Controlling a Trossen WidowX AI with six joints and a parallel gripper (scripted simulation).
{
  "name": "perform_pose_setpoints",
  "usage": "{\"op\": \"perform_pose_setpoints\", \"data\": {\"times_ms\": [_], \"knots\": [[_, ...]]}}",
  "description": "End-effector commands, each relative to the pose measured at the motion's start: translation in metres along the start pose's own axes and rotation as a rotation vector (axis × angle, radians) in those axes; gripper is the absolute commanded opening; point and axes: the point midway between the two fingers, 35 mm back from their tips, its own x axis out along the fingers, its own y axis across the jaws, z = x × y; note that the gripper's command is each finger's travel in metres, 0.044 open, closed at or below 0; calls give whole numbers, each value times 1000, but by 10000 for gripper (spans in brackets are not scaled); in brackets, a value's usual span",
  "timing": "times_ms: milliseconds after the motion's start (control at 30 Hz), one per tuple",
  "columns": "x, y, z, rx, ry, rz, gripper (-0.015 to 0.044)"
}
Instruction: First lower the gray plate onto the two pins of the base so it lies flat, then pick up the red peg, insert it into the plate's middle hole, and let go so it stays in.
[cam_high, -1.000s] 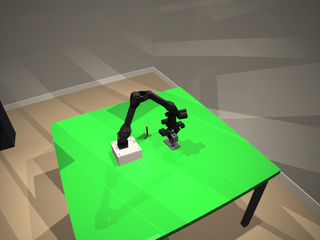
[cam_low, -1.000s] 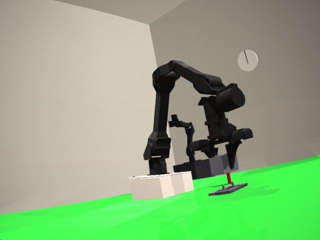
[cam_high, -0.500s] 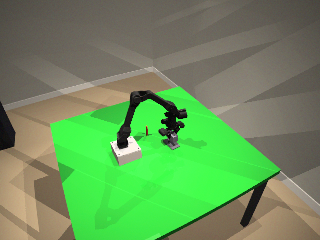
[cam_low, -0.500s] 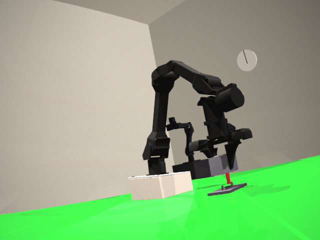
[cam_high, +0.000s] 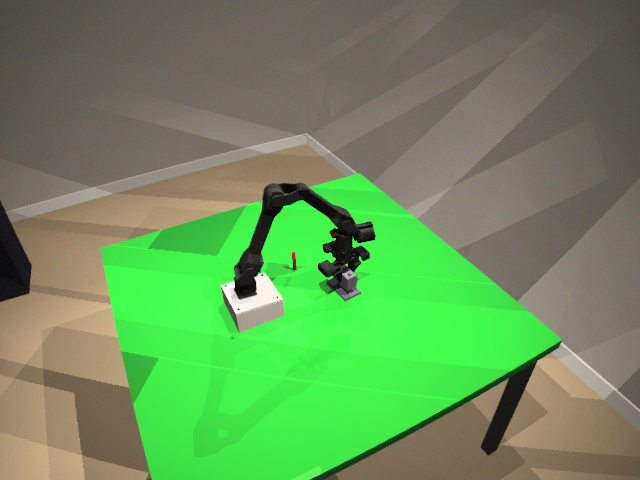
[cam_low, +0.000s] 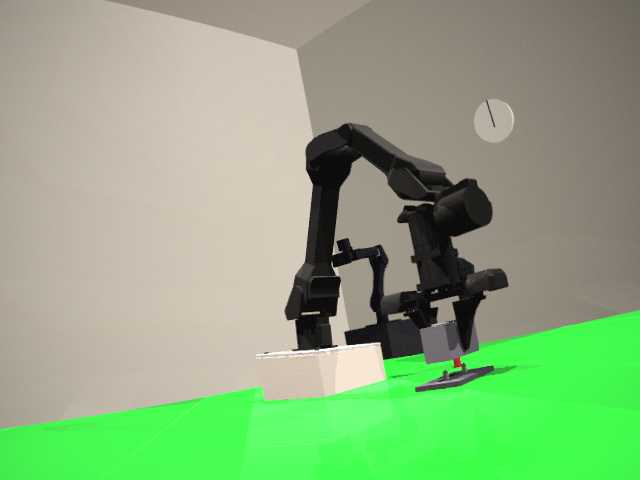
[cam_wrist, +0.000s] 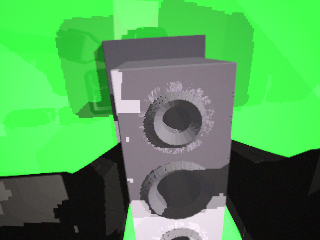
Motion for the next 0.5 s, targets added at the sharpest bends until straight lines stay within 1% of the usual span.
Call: {"op": "perform_pose_setpoints", "data": {"times_ms": [0, 467], "knots": [[7, 2, 1, 1, -7, 6, 0], [23, 3, 1, 1, -7, 6, 0]]}}
